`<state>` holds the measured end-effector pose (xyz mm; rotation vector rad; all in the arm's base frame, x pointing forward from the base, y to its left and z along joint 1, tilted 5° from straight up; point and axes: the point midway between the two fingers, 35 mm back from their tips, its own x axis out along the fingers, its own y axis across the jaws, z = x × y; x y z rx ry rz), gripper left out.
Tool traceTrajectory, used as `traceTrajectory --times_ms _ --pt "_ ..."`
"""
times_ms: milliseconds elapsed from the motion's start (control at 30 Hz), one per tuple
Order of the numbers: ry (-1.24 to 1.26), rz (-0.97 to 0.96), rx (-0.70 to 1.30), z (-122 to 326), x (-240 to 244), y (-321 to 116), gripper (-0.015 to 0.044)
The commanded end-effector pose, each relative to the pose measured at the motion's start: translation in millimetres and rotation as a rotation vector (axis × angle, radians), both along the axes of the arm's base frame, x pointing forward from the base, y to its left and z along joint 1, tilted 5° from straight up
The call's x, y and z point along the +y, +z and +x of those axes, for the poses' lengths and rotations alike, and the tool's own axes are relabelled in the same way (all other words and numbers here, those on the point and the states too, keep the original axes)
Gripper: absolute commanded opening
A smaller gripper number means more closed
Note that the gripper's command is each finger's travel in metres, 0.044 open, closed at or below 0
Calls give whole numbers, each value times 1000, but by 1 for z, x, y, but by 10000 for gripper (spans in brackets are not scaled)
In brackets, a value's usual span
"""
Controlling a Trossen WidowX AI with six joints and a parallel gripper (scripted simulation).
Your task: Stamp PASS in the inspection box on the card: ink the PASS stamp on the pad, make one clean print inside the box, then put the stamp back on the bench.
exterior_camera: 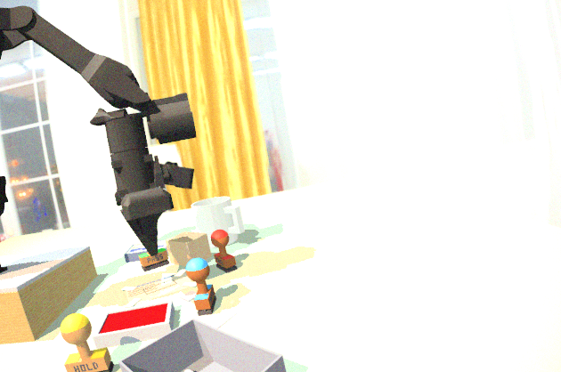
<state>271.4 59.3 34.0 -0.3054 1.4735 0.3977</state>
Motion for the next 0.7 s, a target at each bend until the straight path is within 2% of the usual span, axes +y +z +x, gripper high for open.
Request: traceTrajectory --times_ms 0,667 --pt "-4 -1 0 0 0 -3 0" --pt "-4 -1 -1 0 1 -16 0"
